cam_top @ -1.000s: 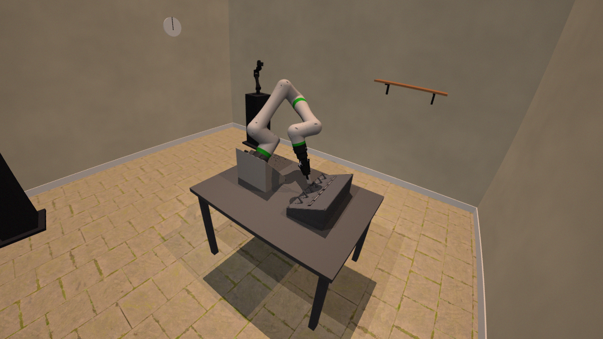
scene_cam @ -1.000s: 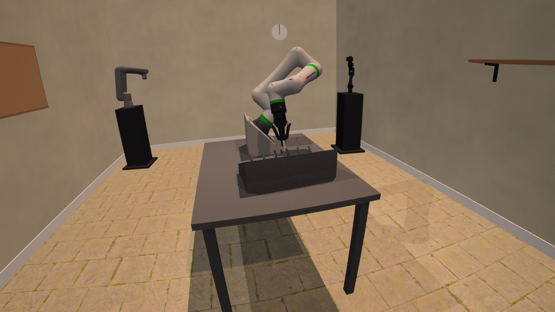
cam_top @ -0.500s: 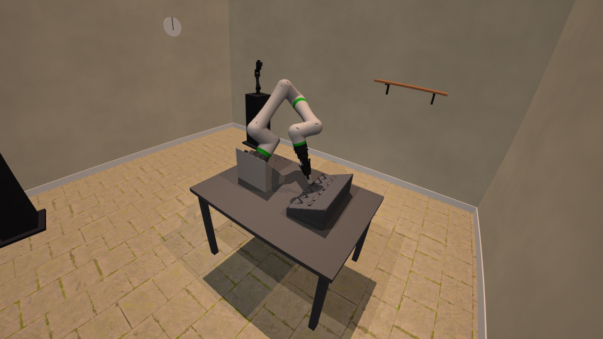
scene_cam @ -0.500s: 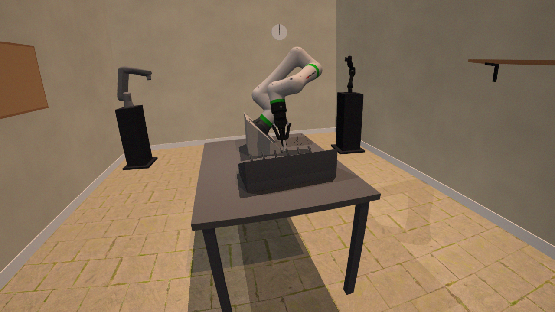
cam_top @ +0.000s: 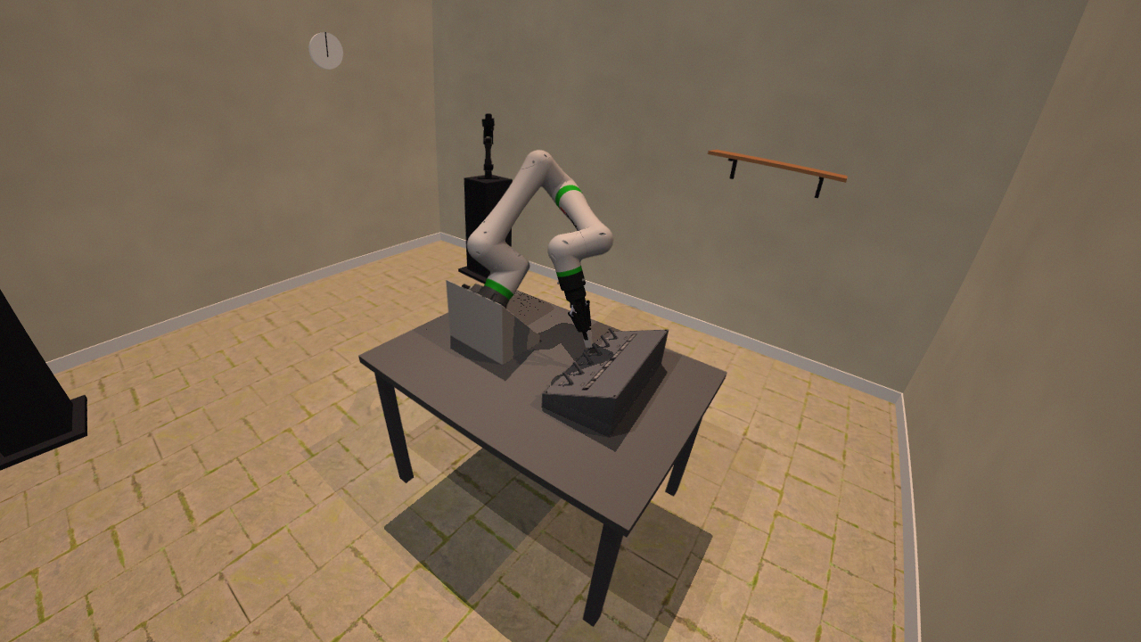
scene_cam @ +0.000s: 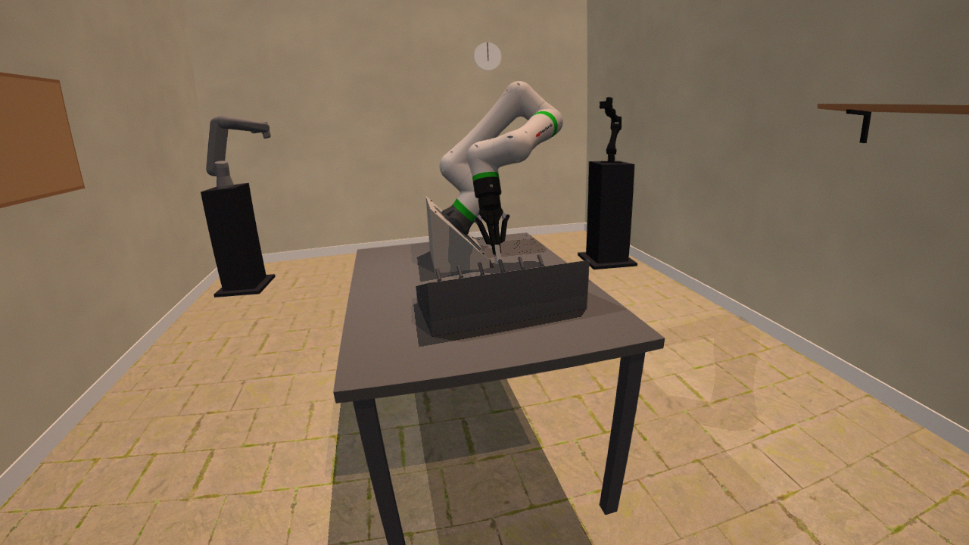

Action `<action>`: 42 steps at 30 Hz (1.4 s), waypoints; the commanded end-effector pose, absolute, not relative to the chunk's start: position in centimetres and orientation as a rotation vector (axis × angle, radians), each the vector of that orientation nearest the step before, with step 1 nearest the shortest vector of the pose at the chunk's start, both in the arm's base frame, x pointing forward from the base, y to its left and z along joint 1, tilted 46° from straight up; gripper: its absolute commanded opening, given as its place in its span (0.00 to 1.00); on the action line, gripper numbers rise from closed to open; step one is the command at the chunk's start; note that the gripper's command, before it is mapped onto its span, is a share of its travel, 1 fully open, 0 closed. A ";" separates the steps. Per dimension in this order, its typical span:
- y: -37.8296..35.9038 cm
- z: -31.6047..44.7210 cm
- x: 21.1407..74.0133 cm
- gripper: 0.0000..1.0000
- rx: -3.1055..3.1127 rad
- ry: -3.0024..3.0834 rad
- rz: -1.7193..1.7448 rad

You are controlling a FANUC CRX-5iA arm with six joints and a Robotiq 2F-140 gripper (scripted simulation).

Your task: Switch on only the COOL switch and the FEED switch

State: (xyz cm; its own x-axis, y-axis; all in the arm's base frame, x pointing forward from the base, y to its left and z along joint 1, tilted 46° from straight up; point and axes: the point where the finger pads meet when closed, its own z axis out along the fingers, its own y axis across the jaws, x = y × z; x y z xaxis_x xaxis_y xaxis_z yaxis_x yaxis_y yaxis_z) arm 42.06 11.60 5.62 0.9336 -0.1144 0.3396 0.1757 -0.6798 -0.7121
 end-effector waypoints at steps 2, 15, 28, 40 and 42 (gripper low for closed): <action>11.5 5.8 42.4 0.00 -2.273 -0.043 -0.460; 11.4 6.1 43.3 0.00 -2.273 -0.043 -0.460; 11.4 6.3 43.9 0.00 -2.273 -0.043 -0.460; 11.3 6.3 44.0 0.00 -2.273 -0.043 -0.460; 11.3 6.3 44.0 0.00 -2.273 -0.043 -0.460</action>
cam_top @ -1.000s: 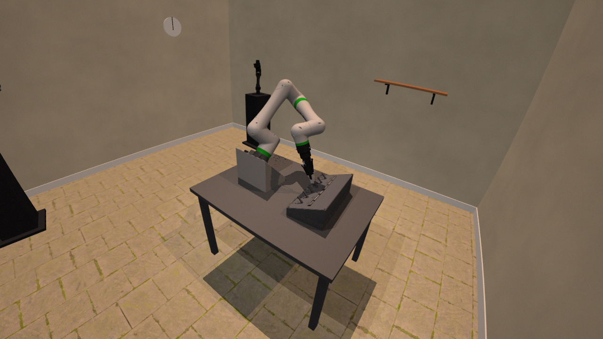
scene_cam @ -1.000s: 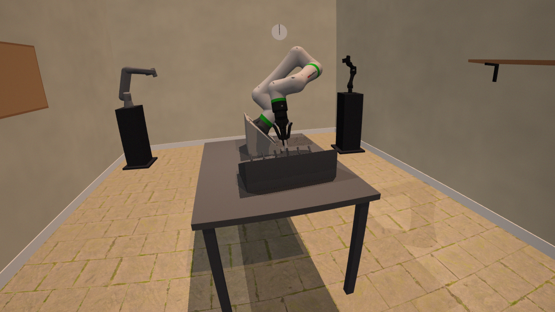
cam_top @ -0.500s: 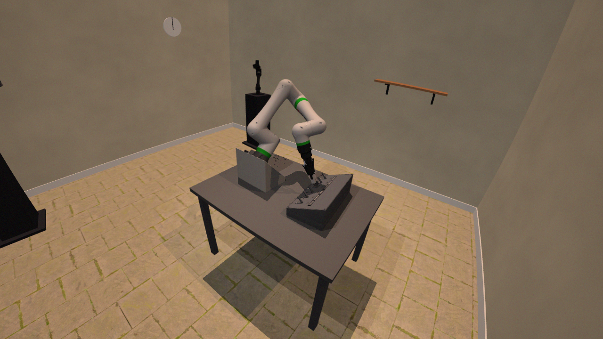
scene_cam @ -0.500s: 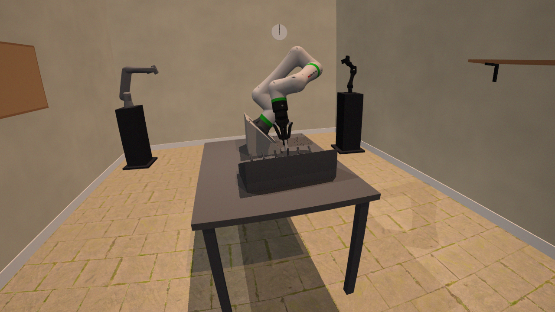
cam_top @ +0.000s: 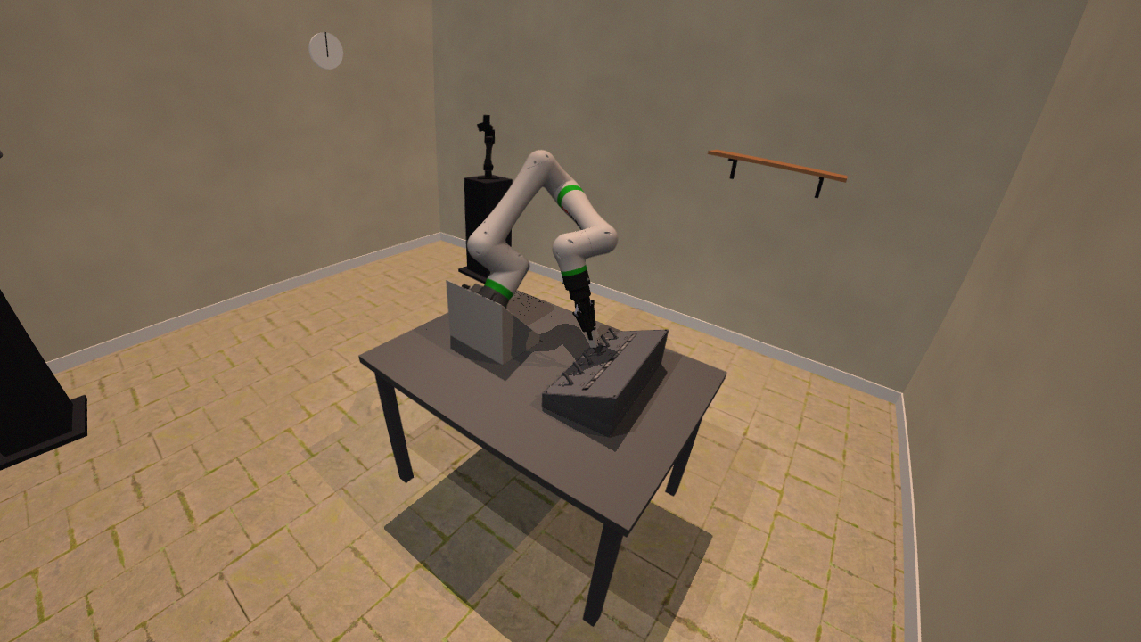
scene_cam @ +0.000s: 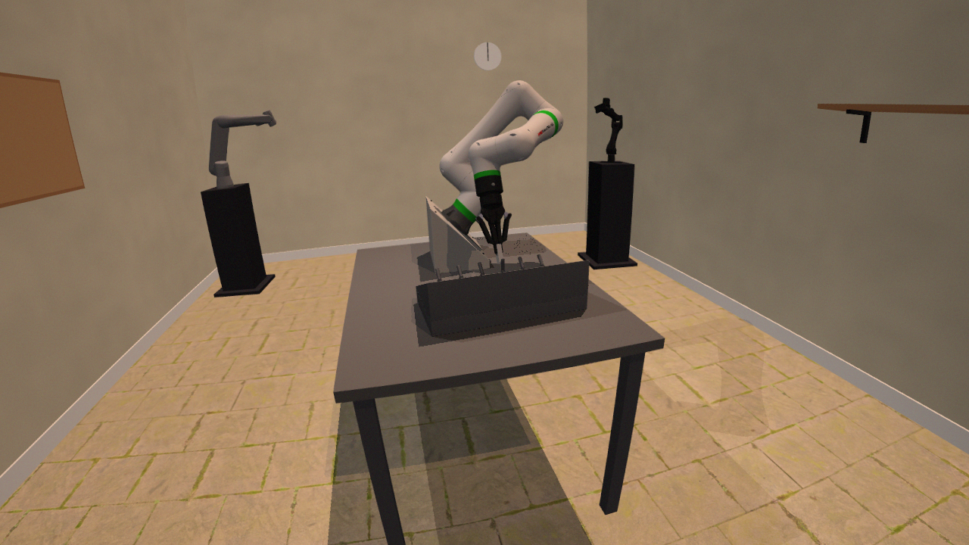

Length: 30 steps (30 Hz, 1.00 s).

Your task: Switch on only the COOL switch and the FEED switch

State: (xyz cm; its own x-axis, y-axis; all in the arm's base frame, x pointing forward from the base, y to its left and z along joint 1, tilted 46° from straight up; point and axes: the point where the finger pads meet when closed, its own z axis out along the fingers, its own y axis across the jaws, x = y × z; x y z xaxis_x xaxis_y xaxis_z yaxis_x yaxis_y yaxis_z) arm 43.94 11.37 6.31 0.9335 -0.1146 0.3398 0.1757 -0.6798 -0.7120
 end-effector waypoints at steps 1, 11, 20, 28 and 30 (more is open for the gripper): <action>11.3 6.3 44.0 0.00 -2.273 -0.043 -0.460; 11.3 6.3 44.0 0.00 -2.273 -0.043 -0.460; 11.5 6.0 43.1 0.00 -2.273 -0.043 -0.460; 11.5 5.9 42.8 0.00 -2.273 -0.043 -0.460; 11.4 6.0 42.8 0.00 -2.273 -0.043 -0.460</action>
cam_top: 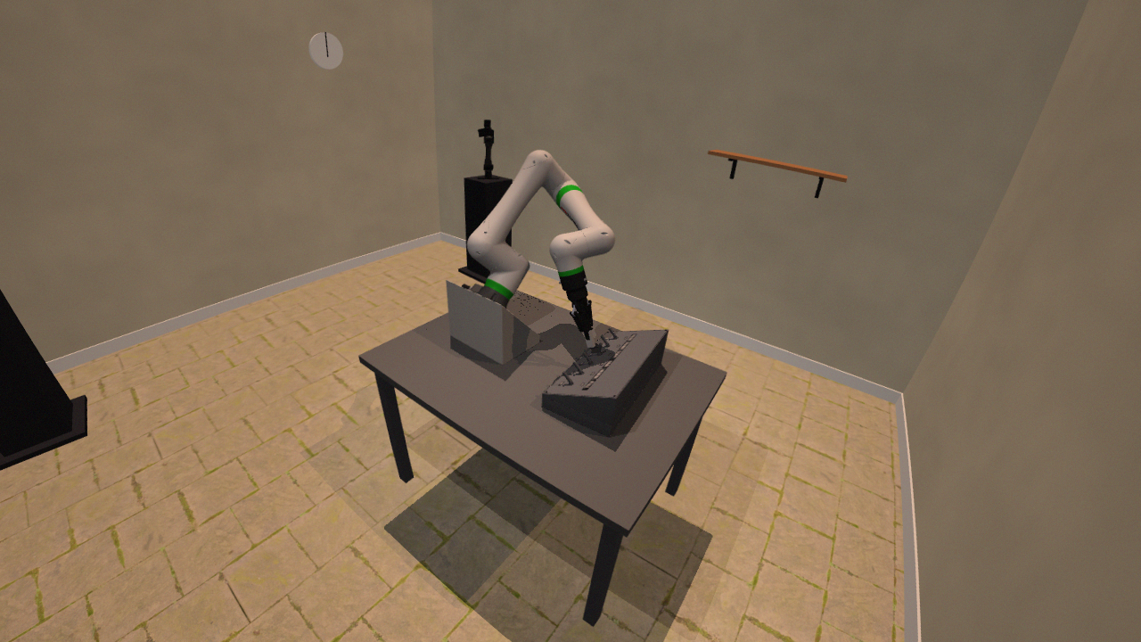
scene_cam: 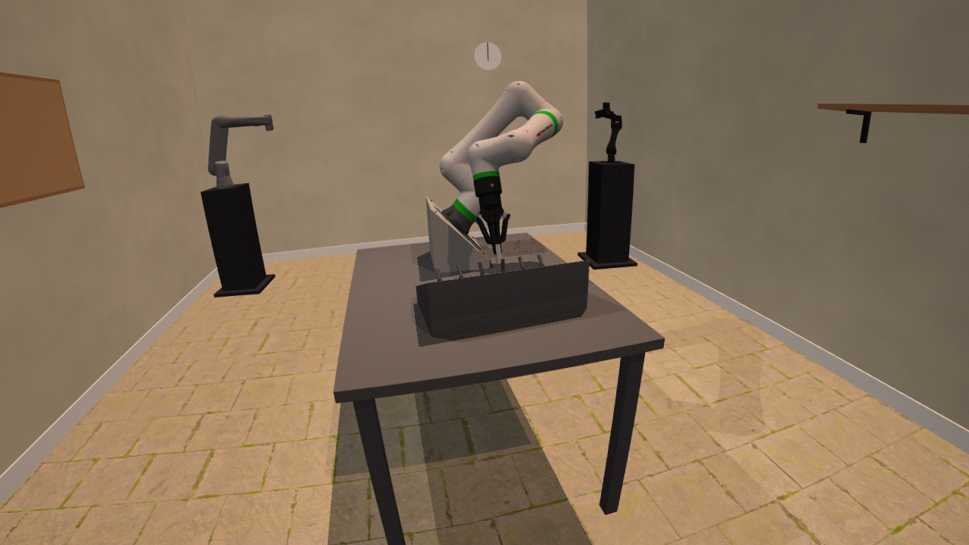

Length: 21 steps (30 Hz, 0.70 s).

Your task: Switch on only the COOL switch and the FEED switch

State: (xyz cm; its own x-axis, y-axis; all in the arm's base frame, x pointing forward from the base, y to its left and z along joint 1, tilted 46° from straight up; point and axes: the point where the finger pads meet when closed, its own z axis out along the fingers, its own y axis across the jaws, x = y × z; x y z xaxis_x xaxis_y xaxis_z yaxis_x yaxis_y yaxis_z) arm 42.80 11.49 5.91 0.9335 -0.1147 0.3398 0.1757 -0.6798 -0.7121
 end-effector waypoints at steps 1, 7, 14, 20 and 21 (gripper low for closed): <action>11.3 6.0 42.8 0.00 -2.273 -0.043 -0.460; 9.8 7.3 42.1 0.00 -2.273 -0.043 -0.460; 7.7 9.1 41.2 0.00 -2.273 -0.043 -0.460; 5.2 11.2 40.1 0.00 -2.273 -0.043 -0.460; 4.9 11.5 40.0 0.00 -2.273 -0.043 -0.460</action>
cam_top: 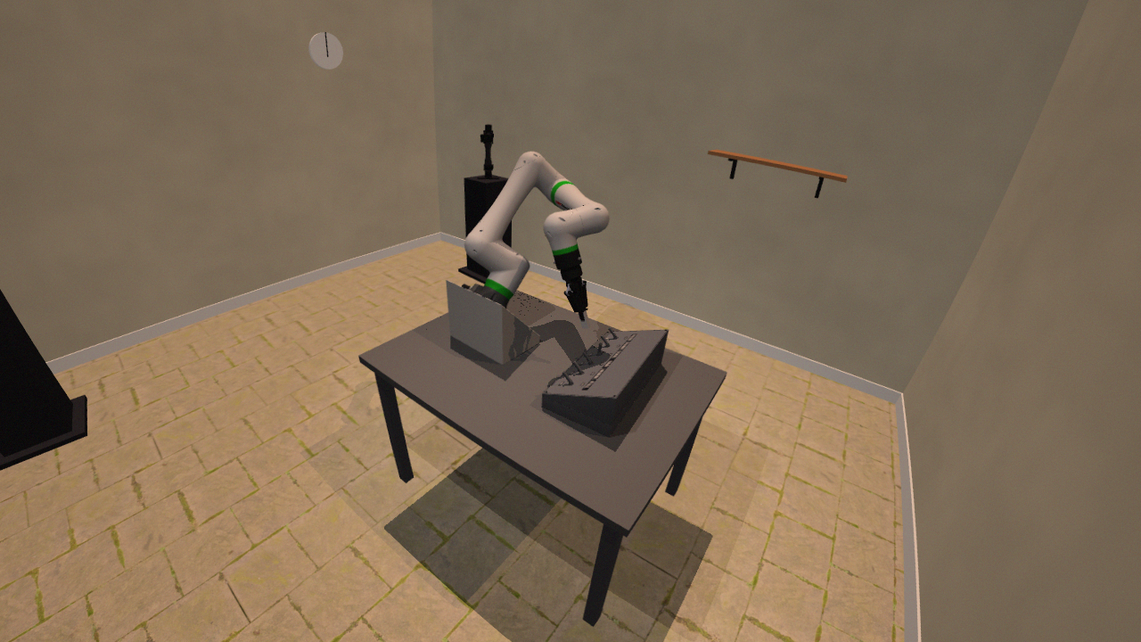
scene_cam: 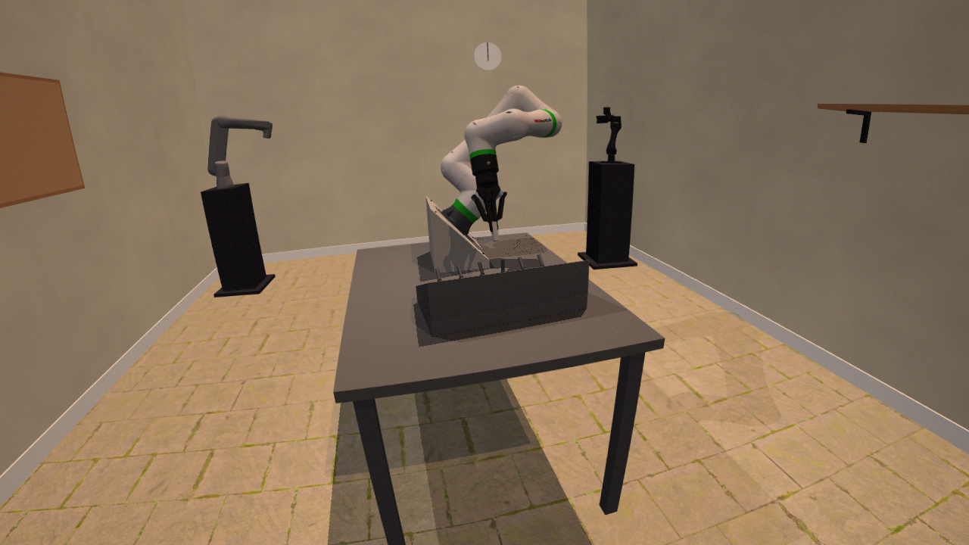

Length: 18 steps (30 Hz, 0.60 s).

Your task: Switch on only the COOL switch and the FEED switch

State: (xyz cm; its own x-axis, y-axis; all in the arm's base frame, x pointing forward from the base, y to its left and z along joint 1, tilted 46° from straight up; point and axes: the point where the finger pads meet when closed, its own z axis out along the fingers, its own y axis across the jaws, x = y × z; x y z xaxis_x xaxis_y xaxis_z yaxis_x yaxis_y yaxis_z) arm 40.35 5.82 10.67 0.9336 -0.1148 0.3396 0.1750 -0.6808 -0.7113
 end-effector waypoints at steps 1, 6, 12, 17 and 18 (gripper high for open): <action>4.6 11.7 39.9 0.00 -2.273 -0.043 -0.460; 4.1 12.1 39.6 0.00 -2.273 -0.043 -0.460; 4.5 12.7 39.5 0.00 -2.275 -0.043 -0.459; 10.0 17.9 37.3 0.00 -2.284 -0.045 -0.456; 10.0 17.9 37.3 0.00 -2.284 -0.045 -0.456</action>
